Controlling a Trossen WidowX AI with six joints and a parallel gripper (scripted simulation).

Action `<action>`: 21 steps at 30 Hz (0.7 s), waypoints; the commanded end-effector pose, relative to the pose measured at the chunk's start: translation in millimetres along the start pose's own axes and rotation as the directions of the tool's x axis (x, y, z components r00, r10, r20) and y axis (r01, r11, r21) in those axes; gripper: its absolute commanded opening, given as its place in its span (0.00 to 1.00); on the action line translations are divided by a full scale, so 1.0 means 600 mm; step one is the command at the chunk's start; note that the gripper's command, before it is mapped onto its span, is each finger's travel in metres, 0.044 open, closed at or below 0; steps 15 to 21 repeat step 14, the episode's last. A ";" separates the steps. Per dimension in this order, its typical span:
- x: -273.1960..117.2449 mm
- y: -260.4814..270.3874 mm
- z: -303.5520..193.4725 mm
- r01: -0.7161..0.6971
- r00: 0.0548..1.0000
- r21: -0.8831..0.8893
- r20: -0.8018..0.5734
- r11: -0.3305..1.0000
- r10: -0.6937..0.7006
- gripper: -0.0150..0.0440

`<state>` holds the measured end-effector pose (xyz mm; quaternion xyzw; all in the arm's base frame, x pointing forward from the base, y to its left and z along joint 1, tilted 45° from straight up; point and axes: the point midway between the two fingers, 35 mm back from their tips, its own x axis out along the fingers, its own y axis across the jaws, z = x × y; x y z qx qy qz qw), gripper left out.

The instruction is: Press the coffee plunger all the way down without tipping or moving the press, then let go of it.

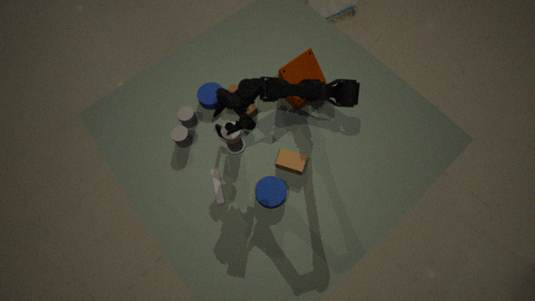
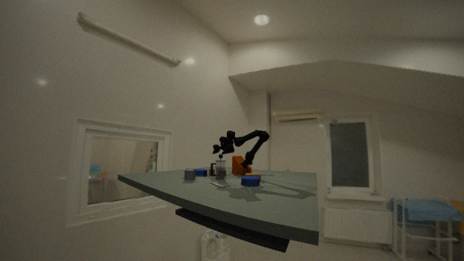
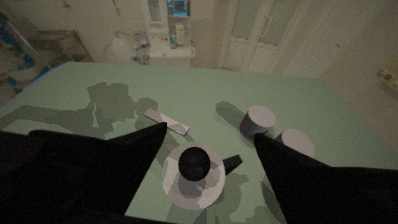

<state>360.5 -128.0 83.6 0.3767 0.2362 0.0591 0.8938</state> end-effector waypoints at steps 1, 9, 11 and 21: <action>-0.052 0.012 0.054 -0.010 1.000 -0.016 0.003 1.000 0.010 1.00; -0.079 0.018 0.071 -0.015 1.000 -0.012 0.003 1.000 0.015 1.00; -0.079 0.018 0.070 -0.015 1.000 -0.012 0.003 1.000 0.015 1.00; -0.079 0.018 0.070 -0.015 1.000 -0.012 0.003 1.000 0.015 1.00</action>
